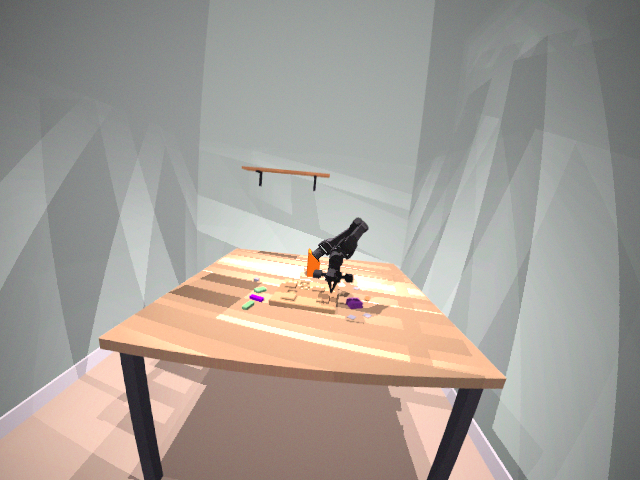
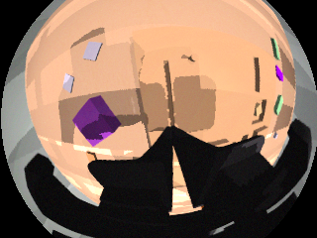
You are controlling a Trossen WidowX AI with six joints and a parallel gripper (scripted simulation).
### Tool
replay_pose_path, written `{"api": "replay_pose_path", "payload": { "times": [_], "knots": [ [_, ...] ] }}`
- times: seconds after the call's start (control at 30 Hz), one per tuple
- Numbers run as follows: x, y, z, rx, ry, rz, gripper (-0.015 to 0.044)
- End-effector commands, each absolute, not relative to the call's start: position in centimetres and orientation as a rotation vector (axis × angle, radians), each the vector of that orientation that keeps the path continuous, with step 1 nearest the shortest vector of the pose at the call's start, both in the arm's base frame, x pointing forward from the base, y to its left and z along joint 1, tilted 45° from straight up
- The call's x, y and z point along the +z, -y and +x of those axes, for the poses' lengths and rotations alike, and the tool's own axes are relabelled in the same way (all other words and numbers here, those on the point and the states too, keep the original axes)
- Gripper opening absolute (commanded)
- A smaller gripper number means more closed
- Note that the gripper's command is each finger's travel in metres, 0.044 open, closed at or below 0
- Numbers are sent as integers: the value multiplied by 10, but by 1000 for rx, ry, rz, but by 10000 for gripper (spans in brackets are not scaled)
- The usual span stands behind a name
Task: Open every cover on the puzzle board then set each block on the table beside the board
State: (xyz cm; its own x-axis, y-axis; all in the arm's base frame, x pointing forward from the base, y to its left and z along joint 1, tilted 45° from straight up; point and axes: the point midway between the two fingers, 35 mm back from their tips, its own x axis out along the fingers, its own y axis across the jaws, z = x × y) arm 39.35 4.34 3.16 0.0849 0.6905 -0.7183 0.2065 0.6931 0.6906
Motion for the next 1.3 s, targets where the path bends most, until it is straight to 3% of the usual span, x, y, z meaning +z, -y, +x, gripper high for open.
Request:
{"api": "replay_pose_path", "payload": {
  "times": [0.0, 1.27],
  "knots": [
    [28, -49, 393, 426, -1482, 788, 0],
    [3, -47, 383, 426, -1483, 789, 0]
  ]
}}
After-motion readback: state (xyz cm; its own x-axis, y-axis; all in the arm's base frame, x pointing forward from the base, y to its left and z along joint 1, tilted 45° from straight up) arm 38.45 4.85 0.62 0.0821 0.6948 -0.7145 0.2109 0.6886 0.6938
